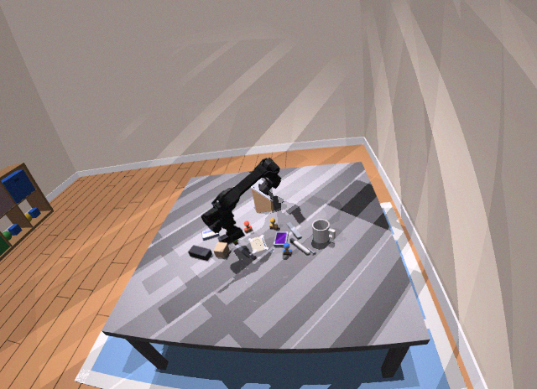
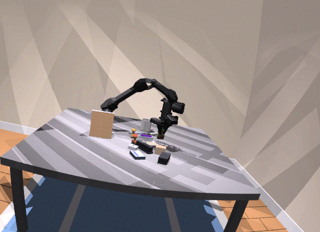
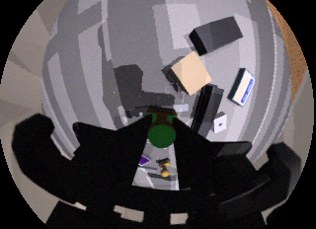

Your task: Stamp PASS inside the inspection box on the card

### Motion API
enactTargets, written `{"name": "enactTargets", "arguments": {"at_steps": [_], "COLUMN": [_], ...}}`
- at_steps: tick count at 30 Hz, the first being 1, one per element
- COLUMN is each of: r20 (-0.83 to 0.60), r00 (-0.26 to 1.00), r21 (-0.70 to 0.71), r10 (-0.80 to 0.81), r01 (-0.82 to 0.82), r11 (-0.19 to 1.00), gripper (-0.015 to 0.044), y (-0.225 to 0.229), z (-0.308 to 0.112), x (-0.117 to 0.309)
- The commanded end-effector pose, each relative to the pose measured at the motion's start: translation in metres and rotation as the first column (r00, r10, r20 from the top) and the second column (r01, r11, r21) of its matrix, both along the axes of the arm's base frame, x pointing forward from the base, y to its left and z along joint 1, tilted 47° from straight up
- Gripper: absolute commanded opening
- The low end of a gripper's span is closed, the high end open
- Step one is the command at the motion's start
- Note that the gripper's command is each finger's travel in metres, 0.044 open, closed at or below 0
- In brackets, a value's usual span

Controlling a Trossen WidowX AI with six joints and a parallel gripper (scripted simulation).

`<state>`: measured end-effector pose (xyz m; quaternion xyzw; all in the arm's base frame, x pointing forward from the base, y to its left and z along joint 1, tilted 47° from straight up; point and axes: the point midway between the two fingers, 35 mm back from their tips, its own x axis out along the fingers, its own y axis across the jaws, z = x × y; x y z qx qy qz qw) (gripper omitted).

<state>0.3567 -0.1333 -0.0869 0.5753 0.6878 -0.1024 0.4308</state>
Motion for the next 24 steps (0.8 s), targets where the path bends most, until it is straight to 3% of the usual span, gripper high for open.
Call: {"name": "enactTargets", "arguments": {"at_steps": [1,24], "r20": [0.007,0.009], "r00": [1.000,1.000], "r21": [-0.009,-0.009], "r10": [0.003,0.004], "r01": [-0.003,-0.004], "r11": [1.000,1.000], "gripper": [0.0000,0.0000], "y": [-0.011,-0.004], "z": [-0.008,-0.038], "x": [0.004,0.011]}}
